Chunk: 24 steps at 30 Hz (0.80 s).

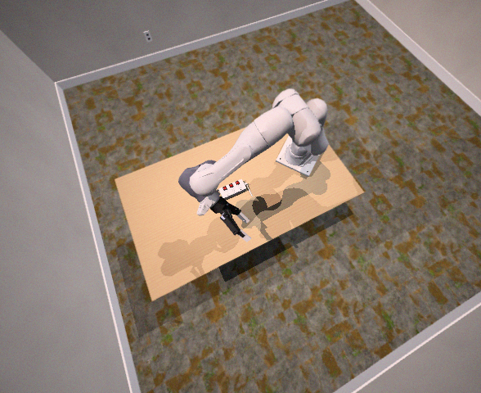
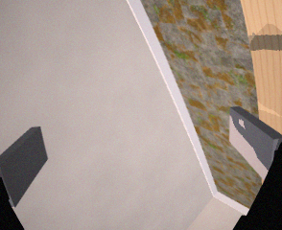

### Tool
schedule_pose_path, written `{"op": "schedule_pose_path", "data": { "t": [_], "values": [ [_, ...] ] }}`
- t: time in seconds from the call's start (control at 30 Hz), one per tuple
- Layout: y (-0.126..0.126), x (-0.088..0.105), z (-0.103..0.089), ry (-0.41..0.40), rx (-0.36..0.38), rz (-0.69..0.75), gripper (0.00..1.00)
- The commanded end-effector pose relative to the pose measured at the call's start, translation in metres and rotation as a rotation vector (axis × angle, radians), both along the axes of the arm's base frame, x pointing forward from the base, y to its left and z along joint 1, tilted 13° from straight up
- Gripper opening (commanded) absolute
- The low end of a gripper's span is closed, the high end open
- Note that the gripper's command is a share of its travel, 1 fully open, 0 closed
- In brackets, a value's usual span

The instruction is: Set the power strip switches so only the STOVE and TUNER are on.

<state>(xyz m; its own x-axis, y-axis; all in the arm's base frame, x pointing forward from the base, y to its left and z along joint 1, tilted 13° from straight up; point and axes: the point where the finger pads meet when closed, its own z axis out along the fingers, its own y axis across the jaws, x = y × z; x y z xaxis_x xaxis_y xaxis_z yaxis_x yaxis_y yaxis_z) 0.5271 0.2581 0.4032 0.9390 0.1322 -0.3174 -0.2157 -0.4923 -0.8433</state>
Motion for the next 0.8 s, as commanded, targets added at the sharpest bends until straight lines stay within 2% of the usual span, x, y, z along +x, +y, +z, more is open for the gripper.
{"op": "schedule_pose_path", "data": {
  "t": [0.0,0.1,0.13,0.77],
  "values": [
    [-0.0004,0.0004,0.0001,0.014,-0.009,-0.009,1.00],
    [-0.0004,0.0004,0.0001,0.014,-0.009,-0.009,1.00],
    [-0.0056,0.0021,-0.0036,0.088,-0.040,-0.066,1.00],
    [-0.0056,0.0021,-0.0036,0.088,-0.040,-0.066,1.00]
  ]
}}
